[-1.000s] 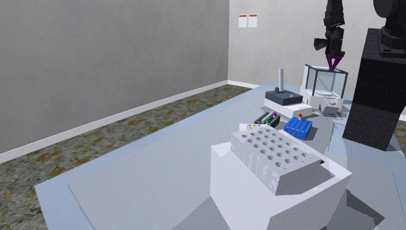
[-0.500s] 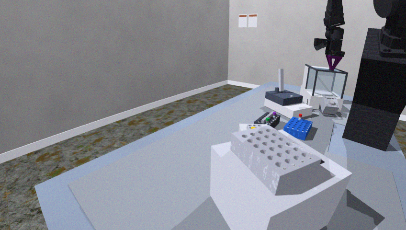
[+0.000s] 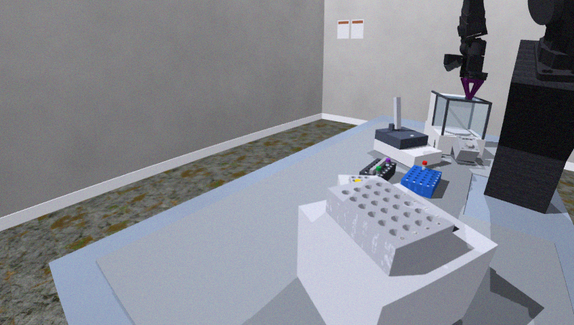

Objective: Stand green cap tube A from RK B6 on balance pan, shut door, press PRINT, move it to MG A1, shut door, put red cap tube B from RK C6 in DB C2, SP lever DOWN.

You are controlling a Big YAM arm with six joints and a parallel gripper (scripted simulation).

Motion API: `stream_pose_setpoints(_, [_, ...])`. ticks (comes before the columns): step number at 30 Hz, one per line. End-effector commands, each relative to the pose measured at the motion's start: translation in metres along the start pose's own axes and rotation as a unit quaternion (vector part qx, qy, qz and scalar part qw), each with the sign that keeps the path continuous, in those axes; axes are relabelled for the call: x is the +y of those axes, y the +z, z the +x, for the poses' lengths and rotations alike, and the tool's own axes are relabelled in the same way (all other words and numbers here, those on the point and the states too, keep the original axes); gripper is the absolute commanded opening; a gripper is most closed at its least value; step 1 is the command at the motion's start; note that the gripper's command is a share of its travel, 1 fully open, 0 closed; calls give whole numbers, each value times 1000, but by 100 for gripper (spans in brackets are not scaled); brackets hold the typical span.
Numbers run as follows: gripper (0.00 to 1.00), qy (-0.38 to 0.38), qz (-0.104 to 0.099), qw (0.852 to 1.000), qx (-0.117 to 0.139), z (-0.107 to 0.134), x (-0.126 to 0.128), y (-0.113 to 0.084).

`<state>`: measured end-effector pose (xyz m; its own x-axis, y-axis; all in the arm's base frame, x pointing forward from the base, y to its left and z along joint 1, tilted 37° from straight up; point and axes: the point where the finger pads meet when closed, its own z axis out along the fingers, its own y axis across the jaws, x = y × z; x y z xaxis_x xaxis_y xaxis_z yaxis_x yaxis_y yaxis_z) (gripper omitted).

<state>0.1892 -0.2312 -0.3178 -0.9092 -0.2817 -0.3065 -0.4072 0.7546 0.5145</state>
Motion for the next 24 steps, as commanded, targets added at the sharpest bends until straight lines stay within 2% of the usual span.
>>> stream_pose_setpoints(1, [6,2,1,1000,0,-5,2,0])
stream_pose_setpoints(11, [6,2,1,1000,0,-5,2,0])
stream_pose_setpoints(12, [30,1,1,1000,0,-5,-14,1])
stream_pose_setpoints(13, [30,-1,9,1000,-1,-2,-12,-5])
stream_pose_setpoints(24, [30,-1,9,1000,-1,-2,-12,-5])
